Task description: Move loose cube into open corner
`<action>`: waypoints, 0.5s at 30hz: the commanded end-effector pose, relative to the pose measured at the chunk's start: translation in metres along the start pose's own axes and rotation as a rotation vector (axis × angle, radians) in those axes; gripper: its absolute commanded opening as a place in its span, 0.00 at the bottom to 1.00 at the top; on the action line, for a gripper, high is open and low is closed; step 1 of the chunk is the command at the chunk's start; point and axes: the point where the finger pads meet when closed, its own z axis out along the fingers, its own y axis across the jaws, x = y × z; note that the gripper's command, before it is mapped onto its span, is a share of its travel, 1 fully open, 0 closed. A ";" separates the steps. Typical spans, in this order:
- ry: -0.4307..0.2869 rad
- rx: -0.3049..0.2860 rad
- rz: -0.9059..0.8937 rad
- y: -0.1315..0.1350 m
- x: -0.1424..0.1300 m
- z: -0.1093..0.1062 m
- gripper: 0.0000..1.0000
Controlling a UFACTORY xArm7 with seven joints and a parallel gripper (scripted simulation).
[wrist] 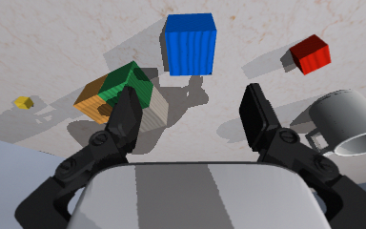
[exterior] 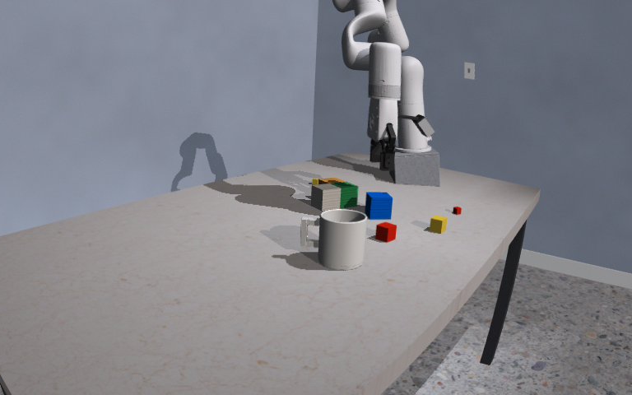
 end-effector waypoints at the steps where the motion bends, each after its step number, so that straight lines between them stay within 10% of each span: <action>1: -0.002 -0.003 0.000 0.001 -0.001 -0.001 1.00; 15: -0.001 0.000 -0.126 0.001 0.000 0.000 1.00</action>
